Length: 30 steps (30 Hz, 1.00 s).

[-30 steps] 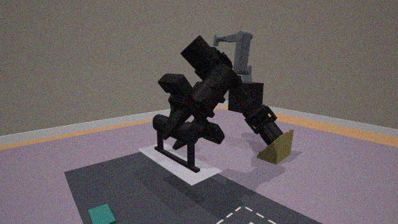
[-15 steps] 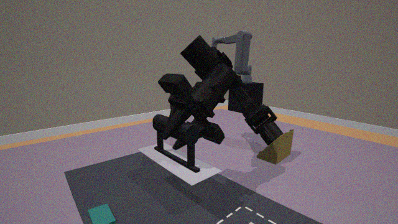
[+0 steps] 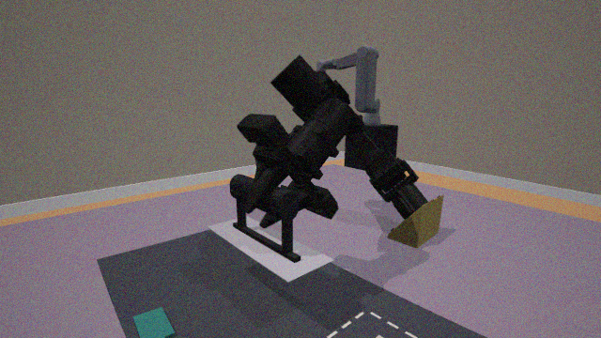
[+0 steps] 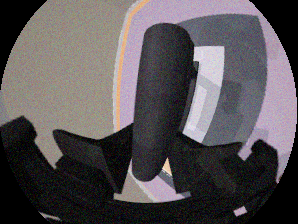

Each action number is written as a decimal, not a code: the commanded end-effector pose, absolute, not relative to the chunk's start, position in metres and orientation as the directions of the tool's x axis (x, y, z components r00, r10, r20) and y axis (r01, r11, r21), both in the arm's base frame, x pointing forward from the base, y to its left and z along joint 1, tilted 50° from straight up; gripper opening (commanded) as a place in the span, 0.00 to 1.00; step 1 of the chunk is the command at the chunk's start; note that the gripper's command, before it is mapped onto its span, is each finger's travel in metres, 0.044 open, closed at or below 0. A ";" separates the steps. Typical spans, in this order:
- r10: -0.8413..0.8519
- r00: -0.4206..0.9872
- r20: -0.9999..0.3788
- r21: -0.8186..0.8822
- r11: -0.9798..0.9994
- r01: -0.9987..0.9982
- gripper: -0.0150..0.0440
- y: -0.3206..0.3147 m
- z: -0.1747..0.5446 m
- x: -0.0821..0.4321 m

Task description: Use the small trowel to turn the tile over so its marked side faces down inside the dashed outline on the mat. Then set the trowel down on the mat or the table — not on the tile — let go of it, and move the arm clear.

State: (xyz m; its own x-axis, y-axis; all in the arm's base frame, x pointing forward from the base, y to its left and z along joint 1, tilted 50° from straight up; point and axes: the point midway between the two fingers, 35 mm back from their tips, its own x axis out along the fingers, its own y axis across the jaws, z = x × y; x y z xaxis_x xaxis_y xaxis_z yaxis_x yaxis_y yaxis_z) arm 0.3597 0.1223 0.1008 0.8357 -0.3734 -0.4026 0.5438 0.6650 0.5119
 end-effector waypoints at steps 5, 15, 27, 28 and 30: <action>-0.364 0.811 -0.459 0.409 0.724 0.556 0.25 0.121 0.101 0.371; -0.357 0.744 -0.564 0.218 0.805 0.551 0.25 0.110 0.101 0.389; -0.340 0.642 -0.687 0.019 0.876 0.483 0.25 0.093 0.103 0.403; -0.337 0.633 -0.697 0.005 0.880 0.474 0.25 0.092 0.103 0.404; -0.333 0.615 -0.715 -0.021 0.890 0.456 0.25 0.088 0.104 0.405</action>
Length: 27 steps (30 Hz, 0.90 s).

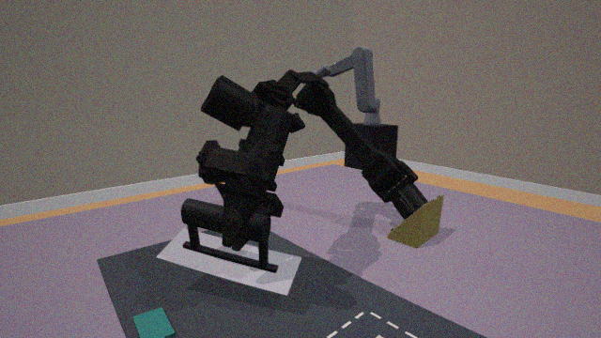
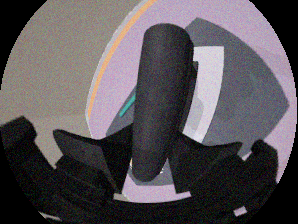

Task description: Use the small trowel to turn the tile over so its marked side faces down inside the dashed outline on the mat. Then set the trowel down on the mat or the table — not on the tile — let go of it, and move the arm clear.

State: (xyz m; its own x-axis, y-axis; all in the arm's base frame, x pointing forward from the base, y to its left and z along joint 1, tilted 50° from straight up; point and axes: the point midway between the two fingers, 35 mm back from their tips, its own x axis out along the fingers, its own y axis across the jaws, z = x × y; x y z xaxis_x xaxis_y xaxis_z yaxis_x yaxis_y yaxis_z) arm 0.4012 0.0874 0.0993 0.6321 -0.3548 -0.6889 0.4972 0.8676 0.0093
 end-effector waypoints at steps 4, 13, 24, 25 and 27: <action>-0.321 0.577 -0.751 -0.068 0.907 0.416 0.25 0.082 0.106 0.407; -0.290 0.483 -0.826 -0.147 0.938 0.313 0.25 0.067 0.112 0.409; -0.236 0.356 -0.904 -0.185 0.968 0.171 0.25 0.047 0.122 0.405; -0.230 0.344 -0.910 -0.186 0.970 0.158 0.25 0.045 0.123 0.404; -0.218 0.321 -0.922 -0.184 0.974 0.132 0.25 0.042 0.126 0.403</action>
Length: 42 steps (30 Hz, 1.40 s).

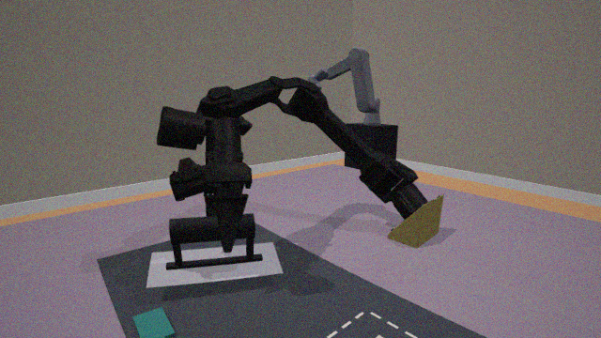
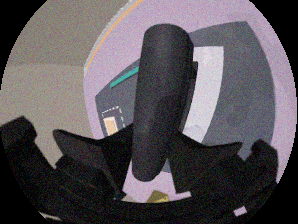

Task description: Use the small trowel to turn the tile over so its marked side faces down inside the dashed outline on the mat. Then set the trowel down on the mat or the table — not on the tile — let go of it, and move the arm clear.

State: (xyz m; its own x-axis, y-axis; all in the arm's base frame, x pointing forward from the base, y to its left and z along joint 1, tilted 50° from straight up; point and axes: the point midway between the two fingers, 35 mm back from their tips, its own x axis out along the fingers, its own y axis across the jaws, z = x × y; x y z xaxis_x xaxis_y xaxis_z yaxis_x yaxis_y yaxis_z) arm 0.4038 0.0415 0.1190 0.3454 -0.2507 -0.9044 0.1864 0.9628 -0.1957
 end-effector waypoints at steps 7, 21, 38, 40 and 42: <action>-0.169 0.239 -0.956 -0.164 0.986 0.042 0.25 0.030 0.135 0.397; -0.044 0.083 -0.996 -0.054 0.992 -0.118 0.25 0.009 0.159 0.378; 0.013 0.029 -1.000 0.008 0.986 -0.169 0.25 0.000 0.168 0.370; 0.012 0.029 -1.000 0.007 0.986 -0.169 0.25 -0.003 0.166 0.371; 0.012 0.029 -0.999 0.006 0.986 -0.169 0.25 -0.005 0.164 0.371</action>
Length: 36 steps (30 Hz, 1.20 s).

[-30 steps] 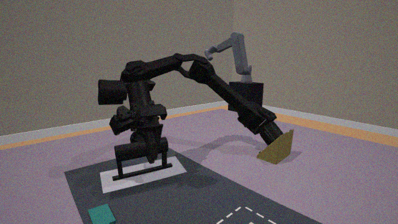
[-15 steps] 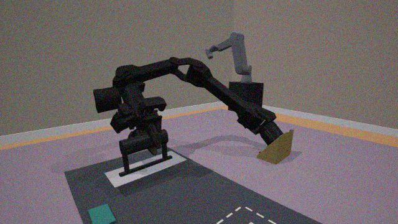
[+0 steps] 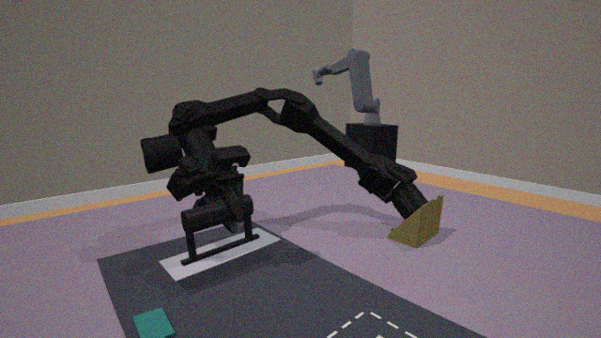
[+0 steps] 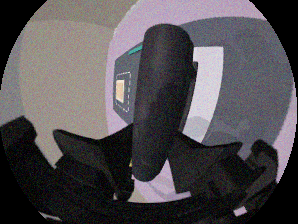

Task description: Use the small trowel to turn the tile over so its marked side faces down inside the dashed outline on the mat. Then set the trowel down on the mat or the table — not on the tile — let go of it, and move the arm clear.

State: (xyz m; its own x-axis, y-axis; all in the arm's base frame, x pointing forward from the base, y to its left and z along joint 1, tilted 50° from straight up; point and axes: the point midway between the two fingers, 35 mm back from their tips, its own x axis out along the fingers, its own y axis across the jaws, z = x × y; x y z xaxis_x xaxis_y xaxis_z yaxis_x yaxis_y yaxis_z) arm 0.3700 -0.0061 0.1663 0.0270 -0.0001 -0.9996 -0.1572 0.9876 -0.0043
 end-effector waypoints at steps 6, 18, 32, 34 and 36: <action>0.010 0.030 -0.999 0.005 0.986 -0.168 0.25 -0.012 0.158 0.373; 0.007 0.031 -0.999 0.001 0.986 -0.167 0.25 -0.025 0.147 0.376; 0.007 0.031 -0.999 0.001 0.986 -0.167 0.76 -0.025 0.147 0.376; 0.007 0.031 -0.999 0.001 0.986 -0.167 0.76 -0.025 0.147 0.376; 0.007 0.031 -0.999 0.001 0.986 -0.167 0.76 -0.025 0.147 0.376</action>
State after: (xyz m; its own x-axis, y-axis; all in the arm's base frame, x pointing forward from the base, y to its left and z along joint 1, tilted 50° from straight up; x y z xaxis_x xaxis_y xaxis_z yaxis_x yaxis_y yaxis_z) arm 0.3752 -0.0259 0.1470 0.0286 0.0019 -0.9996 -0.1624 0.9867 -0.0027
